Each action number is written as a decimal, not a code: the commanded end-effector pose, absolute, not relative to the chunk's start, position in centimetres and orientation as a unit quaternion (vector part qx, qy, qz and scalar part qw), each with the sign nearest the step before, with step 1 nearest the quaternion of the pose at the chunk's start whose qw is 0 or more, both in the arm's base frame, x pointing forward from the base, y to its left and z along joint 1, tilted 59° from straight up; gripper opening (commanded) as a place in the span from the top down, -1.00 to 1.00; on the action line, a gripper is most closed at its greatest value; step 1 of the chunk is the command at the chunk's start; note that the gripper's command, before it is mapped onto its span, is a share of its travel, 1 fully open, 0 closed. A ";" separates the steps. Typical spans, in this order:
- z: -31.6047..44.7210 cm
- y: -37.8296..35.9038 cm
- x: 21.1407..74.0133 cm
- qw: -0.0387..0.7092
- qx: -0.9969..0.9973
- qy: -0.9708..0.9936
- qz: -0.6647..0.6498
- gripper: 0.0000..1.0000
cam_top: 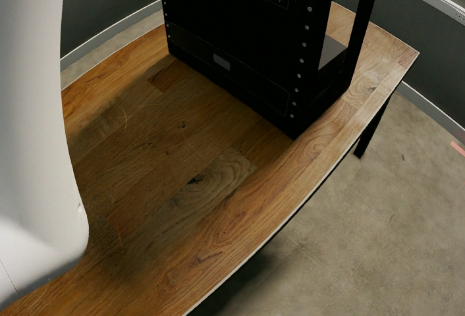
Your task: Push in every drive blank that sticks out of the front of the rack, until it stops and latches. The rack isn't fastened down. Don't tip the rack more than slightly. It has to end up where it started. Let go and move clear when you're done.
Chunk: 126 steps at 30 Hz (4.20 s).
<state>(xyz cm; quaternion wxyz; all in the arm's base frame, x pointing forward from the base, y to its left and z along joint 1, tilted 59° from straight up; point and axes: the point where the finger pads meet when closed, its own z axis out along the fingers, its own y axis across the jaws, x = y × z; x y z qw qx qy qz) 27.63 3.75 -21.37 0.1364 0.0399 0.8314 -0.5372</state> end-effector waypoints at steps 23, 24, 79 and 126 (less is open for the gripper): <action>-24.5 4.2 25.6 0.157 0.164 0.851 -0.474 -1.00; -24.7 4.3 25.5 0.158 0.171 0.851 -0.470 -1.00; -33.5 11.5 20.5 0.151 0.651 0.710 -0.222 -1.00; -34.5 25.7 24.7 -0.033 0.988 0.151 0.025 -1.00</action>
